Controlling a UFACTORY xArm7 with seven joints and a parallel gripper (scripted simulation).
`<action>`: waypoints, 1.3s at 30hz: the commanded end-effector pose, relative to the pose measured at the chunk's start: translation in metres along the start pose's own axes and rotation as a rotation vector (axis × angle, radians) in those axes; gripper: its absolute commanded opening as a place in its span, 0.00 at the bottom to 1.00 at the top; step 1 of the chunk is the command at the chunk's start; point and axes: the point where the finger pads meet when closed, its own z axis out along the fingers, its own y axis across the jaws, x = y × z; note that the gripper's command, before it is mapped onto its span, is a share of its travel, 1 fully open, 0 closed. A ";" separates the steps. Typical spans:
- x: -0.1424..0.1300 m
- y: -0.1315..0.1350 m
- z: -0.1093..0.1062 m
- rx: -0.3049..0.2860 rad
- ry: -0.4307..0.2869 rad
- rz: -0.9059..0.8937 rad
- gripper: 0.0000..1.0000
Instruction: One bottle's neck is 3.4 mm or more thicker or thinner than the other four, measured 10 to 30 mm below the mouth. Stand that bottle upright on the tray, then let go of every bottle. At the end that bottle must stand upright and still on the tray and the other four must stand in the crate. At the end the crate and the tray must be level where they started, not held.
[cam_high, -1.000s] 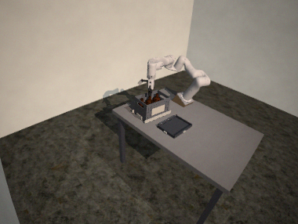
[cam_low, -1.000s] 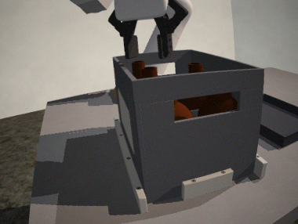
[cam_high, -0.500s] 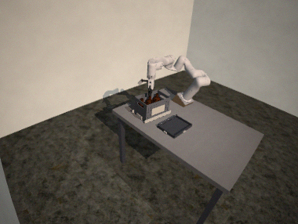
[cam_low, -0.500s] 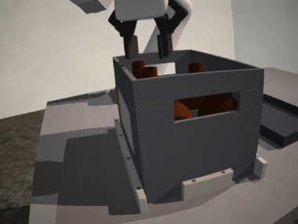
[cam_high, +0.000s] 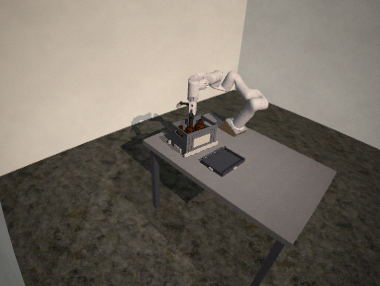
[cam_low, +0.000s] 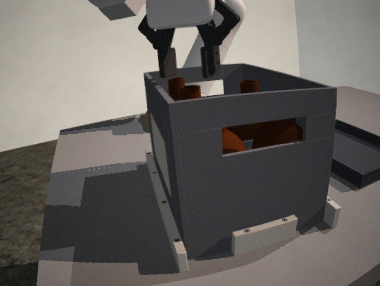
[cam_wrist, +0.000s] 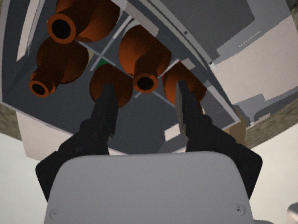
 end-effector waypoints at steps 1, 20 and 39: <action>0.001 0.000 0.000 0.002 0.004 0.000 0.65; 0.001 0.000 0.017 0.002 0.004 0.000 0.65; 0.001 0.000 0.033 0.002 0.004 0.000 0.65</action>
